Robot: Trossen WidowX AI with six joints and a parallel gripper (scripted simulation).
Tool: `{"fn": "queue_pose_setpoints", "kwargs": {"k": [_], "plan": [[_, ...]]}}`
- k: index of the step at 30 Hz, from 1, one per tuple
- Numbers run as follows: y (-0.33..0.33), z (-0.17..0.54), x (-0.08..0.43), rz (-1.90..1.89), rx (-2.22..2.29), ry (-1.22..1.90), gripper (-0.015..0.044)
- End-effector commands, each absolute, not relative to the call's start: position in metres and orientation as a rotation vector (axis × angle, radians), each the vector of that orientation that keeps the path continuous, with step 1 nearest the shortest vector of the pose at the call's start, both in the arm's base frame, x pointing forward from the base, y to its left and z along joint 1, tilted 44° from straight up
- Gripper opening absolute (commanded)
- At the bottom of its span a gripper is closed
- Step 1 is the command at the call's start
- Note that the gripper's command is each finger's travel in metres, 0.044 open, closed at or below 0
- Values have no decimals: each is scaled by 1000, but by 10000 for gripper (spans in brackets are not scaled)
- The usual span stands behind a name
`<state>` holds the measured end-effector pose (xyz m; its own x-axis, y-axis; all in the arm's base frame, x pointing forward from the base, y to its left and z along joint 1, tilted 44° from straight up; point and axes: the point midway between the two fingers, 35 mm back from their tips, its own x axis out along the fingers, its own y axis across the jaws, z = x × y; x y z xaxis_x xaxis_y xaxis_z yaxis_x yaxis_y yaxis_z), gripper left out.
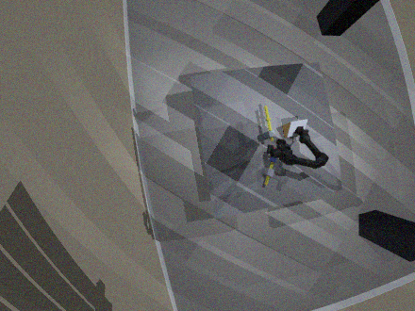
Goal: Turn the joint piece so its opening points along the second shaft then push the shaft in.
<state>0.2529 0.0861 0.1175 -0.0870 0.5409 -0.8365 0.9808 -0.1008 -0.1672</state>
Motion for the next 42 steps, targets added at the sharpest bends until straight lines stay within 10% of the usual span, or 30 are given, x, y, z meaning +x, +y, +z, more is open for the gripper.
{"fn": "queue_pose_setpoints", "kwargs": {"k": [1, 20, 30, 42], "plan": [[90, 119, 253, -1100, 1678, 1657, 440], [105, 96, 251, -1100, 1679, 1658, 440], [105, 96, 251, -1100, 1679, 1658, 182], [105, 96, 251, -1100, 1679, 1658, 182]]}}
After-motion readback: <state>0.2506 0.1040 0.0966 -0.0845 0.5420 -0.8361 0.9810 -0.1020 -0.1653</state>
